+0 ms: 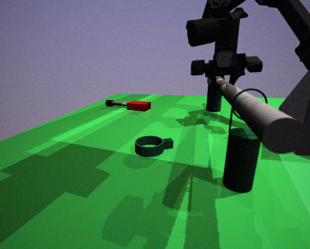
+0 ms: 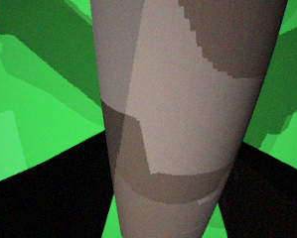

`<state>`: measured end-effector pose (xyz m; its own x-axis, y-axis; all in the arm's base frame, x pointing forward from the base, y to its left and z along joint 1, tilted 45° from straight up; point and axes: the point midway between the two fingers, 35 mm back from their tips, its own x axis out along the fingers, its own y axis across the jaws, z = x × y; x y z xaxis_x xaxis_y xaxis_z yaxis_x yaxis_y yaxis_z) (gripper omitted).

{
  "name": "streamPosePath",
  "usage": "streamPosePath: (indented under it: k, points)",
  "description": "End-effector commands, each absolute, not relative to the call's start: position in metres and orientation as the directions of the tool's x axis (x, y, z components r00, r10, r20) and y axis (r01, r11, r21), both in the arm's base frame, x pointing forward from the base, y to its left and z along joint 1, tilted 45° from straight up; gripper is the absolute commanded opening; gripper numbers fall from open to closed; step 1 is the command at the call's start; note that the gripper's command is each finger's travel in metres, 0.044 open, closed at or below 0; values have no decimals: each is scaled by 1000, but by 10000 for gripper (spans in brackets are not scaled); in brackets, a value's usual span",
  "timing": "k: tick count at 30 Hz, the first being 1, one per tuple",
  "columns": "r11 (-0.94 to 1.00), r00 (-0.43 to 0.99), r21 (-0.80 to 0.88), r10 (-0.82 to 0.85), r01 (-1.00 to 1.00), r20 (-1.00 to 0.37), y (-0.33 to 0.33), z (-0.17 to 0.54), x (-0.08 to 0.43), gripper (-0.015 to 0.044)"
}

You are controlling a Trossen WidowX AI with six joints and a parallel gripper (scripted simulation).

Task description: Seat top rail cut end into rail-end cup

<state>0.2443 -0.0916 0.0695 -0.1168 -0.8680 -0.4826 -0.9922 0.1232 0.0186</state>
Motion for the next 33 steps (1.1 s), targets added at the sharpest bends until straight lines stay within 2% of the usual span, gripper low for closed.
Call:
streamPosePath:
  k: [1, 33]
  points:
    - [114, -105, 10, -872, -993, -479, -93, 76, 247, 0]
    - [126, -122, 25, -867, -992, -483, -104, 84, 244, 0]
